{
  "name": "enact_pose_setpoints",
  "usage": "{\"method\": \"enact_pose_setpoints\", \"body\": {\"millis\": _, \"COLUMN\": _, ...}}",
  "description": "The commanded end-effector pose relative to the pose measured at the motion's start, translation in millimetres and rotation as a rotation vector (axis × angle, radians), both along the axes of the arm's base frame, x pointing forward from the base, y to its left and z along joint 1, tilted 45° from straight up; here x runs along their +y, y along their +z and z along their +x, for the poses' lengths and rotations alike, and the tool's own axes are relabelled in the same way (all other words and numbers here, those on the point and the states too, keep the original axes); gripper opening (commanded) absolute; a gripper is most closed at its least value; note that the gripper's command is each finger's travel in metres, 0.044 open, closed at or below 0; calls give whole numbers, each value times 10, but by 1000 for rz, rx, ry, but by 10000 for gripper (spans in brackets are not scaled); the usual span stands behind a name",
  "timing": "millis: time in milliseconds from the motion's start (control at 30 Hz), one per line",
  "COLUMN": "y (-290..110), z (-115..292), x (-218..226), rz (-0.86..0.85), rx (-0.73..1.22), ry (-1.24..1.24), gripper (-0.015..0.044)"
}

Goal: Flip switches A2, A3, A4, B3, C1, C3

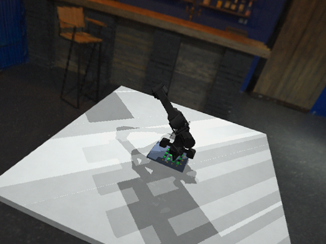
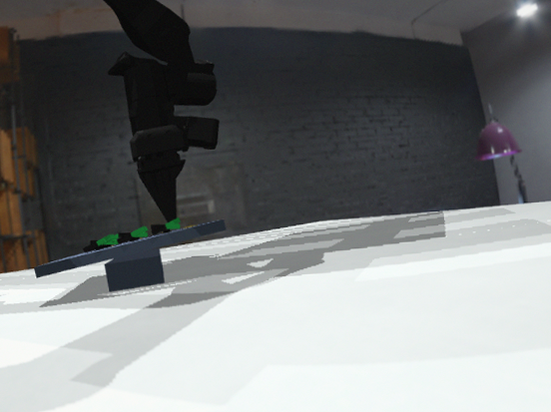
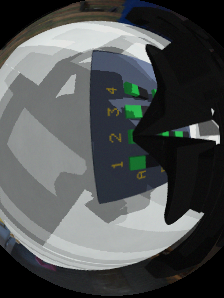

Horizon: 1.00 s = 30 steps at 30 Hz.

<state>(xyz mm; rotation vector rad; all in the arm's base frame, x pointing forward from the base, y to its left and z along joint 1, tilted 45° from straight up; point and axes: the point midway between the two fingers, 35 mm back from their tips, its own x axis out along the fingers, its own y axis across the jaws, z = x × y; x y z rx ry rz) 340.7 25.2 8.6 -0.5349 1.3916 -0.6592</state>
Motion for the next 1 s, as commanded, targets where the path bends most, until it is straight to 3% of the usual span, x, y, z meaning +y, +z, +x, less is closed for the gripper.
{"method": "enact_pose_setpoints", "body": {"millis": 0, "y": -16, "z": -8, "x": -19, "rz": -4, "rx": 6, "ry": 1, "gripper": 0}}
{"method": "enact_pose_setpoints", "body": {"millis": 200, "y": 16, "z": -1, "x": 17, "rz": 0, "rx": 0, "ry": 0, "gripper": 0}}
{"method": "enact_pose_setpoints", "body": {"millis": 367, "y": 442, "z": -68, "x": 448, "rz": -5, "rx": -11, "ry": 20, "gripper": 0}}
{"method": "enact_pose_setpoints", "body": {"millis": 833, "y": 602, "z": -279, "x": 260, "rz": -6, "rx": -10, "ry": 20, "gripper": 0}}
{"method": "enact_pose_setpoints", "body": {"millis": 967, "y": 408, "z": -260, "x": 69, "rz": -8, "rx": -25, "ry": 34, "gripper": 0}}
